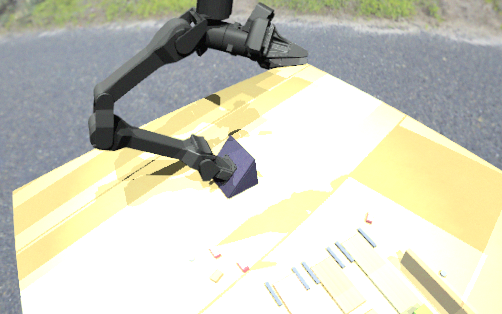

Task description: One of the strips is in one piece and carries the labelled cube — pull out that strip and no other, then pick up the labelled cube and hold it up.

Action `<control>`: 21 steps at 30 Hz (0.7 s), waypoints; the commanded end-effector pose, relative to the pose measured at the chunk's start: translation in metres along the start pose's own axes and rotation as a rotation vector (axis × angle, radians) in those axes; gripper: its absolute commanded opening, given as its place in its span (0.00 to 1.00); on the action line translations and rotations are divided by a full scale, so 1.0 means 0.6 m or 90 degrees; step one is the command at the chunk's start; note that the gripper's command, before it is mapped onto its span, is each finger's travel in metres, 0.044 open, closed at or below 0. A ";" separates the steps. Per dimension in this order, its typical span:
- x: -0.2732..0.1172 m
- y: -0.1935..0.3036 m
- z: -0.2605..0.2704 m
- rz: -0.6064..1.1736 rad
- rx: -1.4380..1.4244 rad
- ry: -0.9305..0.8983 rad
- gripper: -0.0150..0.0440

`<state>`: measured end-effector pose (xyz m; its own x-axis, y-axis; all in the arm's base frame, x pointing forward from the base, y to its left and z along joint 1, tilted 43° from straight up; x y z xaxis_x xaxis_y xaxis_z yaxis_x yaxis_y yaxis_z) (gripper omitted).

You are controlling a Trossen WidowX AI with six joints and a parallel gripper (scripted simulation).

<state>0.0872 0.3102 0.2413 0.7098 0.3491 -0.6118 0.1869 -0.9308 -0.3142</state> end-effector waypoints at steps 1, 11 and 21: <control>0.071 0.060 -0.030 0.084 0.152 0.075 0.93; 0.191 0.277 -0.094 0.270 0.541 0.335 0.93; 0.195 0.293 -0.096 0.281 0.565 0.356 0.93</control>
<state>0.2425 0.1827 0.1577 0.8404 -0.2865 -0.4601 -0.5414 -0.4831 -0.6881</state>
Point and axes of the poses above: the point midway between the two fingers, 35 mm back from their tips, its own x axis out along the fingers, its own z axis across the jaws, y = z × x, the point moved 8 cm from there along -x, back along the fingers, and after that the axes turned 10 degrees about x, right-handed, at the moved point
